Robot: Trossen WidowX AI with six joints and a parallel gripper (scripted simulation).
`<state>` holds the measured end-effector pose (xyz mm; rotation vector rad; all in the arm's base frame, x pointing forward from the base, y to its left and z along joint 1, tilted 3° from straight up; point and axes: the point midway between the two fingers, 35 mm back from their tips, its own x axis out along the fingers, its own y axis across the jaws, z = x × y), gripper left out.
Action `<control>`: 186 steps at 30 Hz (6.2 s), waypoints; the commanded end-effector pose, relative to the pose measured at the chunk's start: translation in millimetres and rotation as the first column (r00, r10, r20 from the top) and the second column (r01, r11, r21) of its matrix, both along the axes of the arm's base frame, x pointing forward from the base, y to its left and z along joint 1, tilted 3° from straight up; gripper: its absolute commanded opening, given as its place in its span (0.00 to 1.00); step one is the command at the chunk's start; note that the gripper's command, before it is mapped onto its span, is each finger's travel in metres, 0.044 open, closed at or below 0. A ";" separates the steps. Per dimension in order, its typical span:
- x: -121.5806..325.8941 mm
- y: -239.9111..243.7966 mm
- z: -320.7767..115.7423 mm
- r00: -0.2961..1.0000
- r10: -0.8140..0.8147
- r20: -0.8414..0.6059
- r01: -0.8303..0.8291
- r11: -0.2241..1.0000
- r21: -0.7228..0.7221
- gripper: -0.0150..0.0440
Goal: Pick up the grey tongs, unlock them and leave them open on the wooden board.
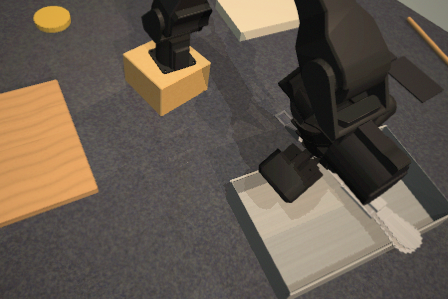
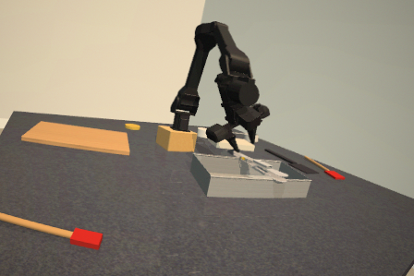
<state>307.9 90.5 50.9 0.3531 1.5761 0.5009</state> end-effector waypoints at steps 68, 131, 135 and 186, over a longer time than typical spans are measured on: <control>-1.4 39.0 -65.0 1.000 0.009 0.010 -0.009 1.000 -0.002 0.33; 12.5 -3.8 10.8 0.995 0.082 0.053 -0.046 0.871 -0.490 0.00; 20.3 -26.0 13.2 0.993 0.102 0.058 -0.061 0.870 -0.490 0.00; -8.4 -295.4 37.0 0.886 0.462 0.047 -0.376 0.772 -0.512 0.00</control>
